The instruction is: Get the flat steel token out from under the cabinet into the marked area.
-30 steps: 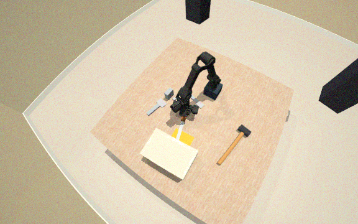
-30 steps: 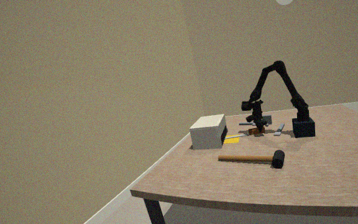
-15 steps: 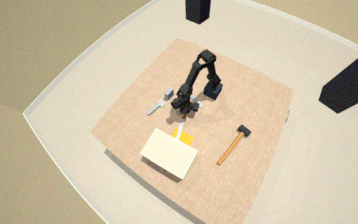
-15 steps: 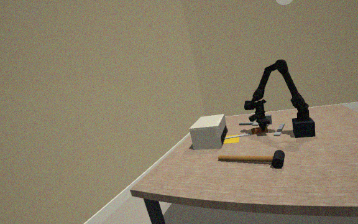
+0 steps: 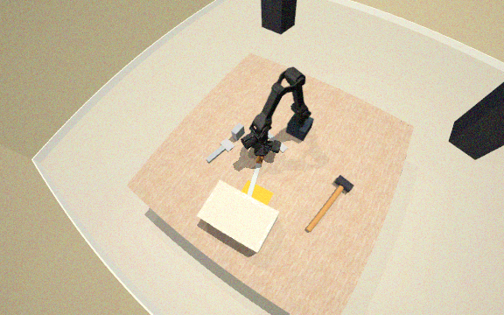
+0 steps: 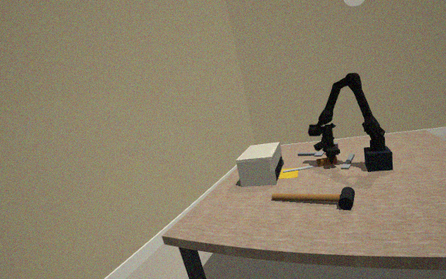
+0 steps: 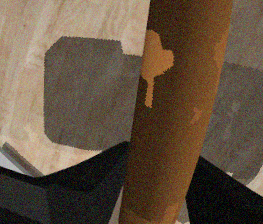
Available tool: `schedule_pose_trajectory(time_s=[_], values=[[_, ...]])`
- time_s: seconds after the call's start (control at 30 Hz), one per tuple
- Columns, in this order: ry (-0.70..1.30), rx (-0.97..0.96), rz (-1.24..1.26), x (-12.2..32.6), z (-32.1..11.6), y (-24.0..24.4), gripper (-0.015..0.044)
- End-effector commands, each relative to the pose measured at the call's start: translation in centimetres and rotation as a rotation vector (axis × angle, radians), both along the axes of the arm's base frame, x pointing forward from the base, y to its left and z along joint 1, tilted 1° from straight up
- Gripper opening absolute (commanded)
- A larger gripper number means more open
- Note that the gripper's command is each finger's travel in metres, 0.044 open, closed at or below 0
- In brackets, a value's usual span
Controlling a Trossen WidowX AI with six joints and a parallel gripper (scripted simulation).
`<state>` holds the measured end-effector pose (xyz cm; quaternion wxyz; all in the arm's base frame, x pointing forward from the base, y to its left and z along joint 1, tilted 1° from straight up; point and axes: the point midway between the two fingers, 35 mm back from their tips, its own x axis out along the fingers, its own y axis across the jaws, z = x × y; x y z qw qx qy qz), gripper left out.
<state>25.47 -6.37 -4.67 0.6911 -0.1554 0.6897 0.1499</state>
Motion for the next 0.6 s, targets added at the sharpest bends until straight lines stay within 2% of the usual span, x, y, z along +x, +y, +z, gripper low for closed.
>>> schedule_pose_trajectory(time_s=[0.0, 0.57], values=[[0.005, 0.001, 0.001, -0.71, -0.1, -0.31, 0.0], [0.001, 0.001, -0.1, -0.3, 0.1, -0.22, 0.0]])
